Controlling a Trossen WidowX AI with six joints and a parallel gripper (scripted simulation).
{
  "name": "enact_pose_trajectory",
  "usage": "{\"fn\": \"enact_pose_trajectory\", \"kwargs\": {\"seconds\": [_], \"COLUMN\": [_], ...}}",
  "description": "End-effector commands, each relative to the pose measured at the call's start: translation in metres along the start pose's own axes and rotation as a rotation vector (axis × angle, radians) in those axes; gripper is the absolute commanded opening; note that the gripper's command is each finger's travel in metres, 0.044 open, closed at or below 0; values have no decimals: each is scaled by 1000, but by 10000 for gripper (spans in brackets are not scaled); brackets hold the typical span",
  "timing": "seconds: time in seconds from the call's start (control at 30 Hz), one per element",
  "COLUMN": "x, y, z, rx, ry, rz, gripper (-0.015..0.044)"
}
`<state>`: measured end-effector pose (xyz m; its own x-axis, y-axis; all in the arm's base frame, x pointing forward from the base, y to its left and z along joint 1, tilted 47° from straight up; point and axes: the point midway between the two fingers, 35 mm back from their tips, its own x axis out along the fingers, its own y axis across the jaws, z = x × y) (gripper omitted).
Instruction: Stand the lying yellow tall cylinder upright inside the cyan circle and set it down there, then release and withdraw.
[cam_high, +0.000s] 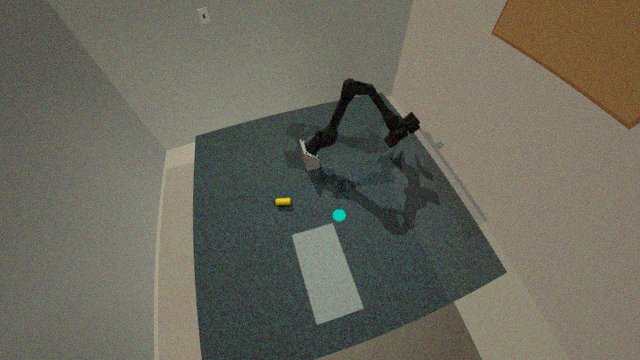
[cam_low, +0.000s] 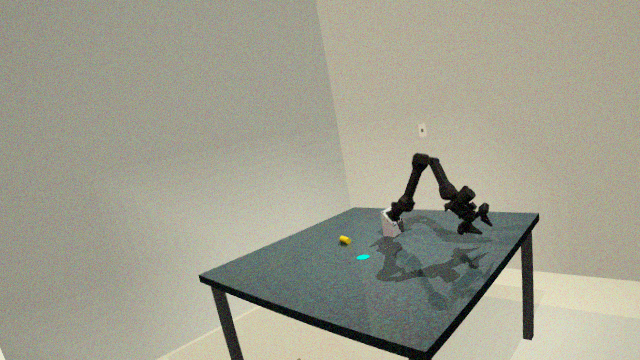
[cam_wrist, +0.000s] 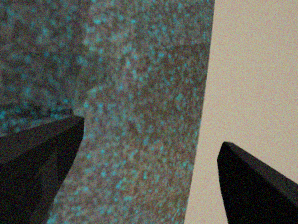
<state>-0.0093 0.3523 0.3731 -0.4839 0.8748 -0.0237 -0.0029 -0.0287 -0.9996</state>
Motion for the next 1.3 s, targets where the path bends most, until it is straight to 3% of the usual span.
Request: {"fn": "enact_pose_trajectory", "kwargs": {"seconds": [0.0, 0.37, 0.67, 0.97, 1.27], "x": [-9, -81, -156, -248, -340], "y": [16, 68, 122, 189, 258], "z": [-43, -163, -224, -257, -254], "rx": [36, 176, 323, 517, 740], "ry": [123, 507, 718, 897, 1024], "rz": [52, 197, 314, 434, 529], "gripper": [309, 309, 309, 309, 309]}}
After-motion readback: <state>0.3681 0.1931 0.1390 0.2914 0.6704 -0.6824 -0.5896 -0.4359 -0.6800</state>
